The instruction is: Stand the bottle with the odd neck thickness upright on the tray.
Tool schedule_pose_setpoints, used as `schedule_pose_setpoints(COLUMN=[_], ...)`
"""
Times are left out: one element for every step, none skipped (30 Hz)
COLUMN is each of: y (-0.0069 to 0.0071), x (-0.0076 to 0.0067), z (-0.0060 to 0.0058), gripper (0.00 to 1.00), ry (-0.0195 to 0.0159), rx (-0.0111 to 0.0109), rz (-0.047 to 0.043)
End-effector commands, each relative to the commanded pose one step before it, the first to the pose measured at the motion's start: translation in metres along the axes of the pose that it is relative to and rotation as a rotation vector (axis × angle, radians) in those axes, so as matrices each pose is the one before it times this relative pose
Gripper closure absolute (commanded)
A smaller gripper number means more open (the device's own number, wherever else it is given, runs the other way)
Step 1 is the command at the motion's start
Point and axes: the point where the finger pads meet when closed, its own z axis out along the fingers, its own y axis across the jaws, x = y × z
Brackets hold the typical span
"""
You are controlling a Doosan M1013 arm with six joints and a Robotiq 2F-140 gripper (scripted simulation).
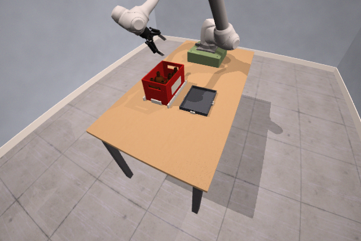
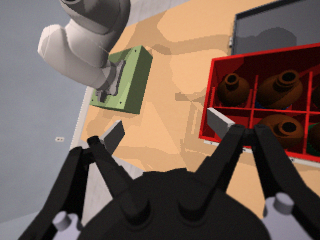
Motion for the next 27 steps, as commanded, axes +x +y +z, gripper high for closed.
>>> schedule_pose_setpoints(y=[0.02687,0.00658,0.00662,0.00666,0.00658,0.00657,0.00000,0.00000,0.01636,0.00542,0.00675,0.00672,0.00661,0.00659,0.00658,0.00638,0.00638,0.00628,0.00624,0.00608,0.00605,0.00366,0.00171,0.00000,0.00000,0.00046,0.00005], x=[0.00148,-0.00041,-0.00049,-0.00059,-0.00095,-0.00118,0.00000,0.00000,-0.00305,-0.00152,-0.00195,-0.00202,-0.00231,-0.00243,-0.00251,-0.00281,-0.00288,-0.00305,-0.00314,-0.00332,-0.00337,-0.00209,-0.00099,0.00000,0.00000,-0.00027,-0.00003], z=[-0.01076,-0.00186,-0.00199,-0.00212,-0.00163,-0.00142,0.00000,0.00000,-0.00404,-0.00079,-0.00111,-0.00123,-0.00075,-0.00074,-0.00083,-0.00014,-0.00026,0.00001,0.00001,0.00044,0.00034,0.00017,0.00007,0.00000,0.00000,0.00002,0.00000], gripper=[0.00,0.00,0.00,0.00,0.00,0.00,0.00,0.00,0.00,0.00,0.00,0.00,0.00,0.00,0.00,0.00,0.00,0.00,0.00,0.00,0.00,0.00,0.00,0.00,0.00,0.00,0.00], ry=[-0.12776,-0.02842,-0.02832,-0.02820,-0.02821,-0.02832,0.00000,0.00000,-0.06976,-0.02357,-0.02924,-0.02896,-0.02897,-0.02897,-0.02889,-0.02884,-0.02885,-0.02874,-0.02871,-0.02864,-0.02865,-0.01744,-0.00819,0.00000,0.00000,-0.00223,-0.00024], rx=[-0.05147,-0.01239,-0.01216,-0.01192,-0.01223,-0.01234,0.00000,0.00000,-0.02982,-0.01030,-0.01260,-0.01230,-0.01253,-0.01242,-0.01222,-0.01254,-0.01234,-0.01239,-0.01225,-0.01238,-0.01215,-0.00728,-0.00339,0.00000,0.00000,-0.00092,-0.00010], rz=[-0.09544,-0.02199,-0.02214,-0.02227,-0.02194,-0.02191,0.00000,0.00000,-0.05463,-0.01823,-0.02277,-0.02271,-0.02252,-0.02257,-0.02262,-0.02234,-0.02243,-0.02235,-0.02236,-0.02221,-0.02224,-0.01355,-0.00636,0.00000,0.00000,-0.00173,-0.00019])
